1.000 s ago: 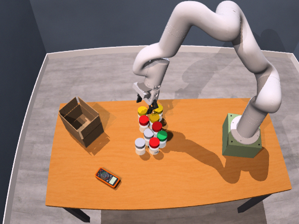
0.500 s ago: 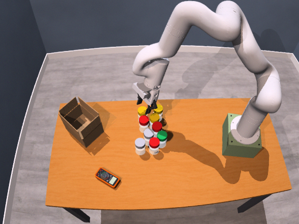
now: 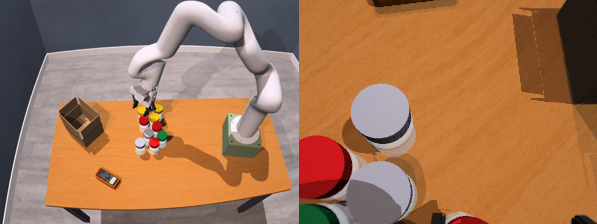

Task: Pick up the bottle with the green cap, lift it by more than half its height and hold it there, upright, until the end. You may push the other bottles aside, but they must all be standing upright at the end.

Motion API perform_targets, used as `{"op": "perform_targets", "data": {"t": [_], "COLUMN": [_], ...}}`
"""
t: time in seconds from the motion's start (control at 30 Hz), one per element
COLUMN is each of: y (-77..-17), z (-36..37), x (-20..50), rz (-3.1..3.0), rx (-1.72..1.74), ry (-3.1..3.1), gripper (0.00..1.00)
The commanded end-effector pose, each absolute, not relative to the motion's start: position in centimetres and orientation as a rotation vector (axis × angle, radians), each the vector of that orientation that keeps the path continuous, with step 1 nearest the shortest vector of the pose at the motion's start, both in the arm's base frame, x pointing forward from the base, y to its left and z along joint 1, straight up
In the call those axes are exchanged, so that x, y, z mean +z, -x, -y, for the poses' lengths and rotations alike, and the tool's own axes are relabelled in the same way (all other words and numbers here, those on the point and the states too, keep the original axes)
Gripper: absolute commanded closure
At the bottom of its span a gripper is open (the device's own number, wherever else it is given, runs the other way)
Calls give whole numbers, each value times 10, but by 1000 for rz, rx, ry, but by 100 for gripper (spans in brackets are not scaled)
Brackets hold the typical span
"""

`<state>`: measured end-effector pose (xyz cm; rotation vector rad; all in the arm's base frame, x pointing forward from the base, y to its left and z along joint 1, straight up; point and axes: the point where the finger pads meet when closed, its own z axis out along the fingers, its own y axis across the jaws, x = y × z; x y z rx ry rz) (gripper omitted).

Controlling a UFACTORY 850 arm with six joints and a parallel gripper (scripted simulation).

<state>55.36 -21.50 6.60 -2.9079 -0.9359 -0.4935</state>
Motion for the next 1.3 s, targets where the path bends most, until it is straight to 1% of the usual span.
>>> {"op": "perform_targets", "data": {"t": [0.0,0.6,1.27], "y": [-563,-587,-600], "z": [203,148,92], "x": [75,110,149], "rz": [1039,1465,1900], "rx": [-498,-492,-424], "ry": [2865,2651,2360], "gripper": [21,21,21]}}
